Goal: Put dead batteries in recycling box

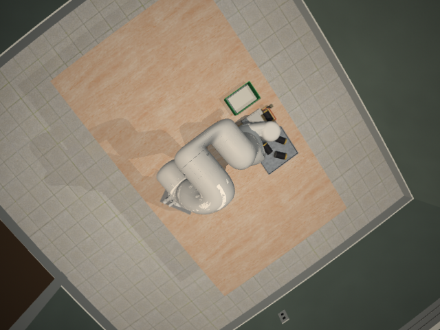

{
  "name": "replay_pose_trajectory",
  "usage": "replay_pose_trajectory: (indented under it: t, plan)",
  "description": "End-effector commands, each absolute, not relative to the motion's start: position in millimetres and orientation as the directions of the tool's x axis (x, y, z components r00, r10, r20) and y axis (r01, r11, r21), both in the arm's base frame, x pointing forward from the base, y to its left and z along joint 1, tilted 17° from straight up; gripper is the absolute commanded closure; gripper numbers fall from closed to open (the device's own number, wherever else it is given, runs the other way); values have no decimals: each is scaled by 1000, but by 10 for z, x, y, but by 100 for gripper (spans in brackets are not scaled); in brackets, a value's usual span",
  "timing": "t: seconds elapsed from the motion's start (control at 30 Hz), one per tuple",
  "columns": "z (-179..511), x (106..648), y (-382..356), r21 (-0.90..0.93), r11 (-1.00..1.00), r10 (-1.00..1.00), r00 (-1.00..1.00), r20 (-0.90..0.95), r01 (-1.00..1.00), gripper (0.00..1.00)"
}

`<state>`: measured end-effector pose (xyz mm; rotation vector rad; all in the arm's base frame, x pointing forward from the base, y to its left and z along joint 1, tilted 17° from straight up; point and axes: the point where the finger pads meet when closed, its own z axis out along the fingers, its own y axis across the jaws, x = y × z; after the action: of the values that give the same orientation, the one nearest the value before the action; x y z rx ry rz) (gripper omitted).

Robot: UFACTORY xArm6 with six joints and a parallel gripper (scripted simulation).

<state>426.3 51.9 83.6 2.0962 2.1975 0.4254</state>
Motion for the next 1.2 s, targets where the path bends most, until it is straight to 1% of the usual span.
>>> replay_pose_trajectory:
  t: [0.0, 0.5, 0.8, 1.17]
  plan:
    - [847, 4262, 519, 253, 28, 989, -64, 136, 967, 49]
    - [831, 4266, 521, 253, 28, 989, -64, 136, 967, 49]
    - [239, 4418, 613, 253, 28, 989, -64, 136, 967, 49]
    - [178, 4434, 622, 253, 28, 989, -64, 136, 967, 49]
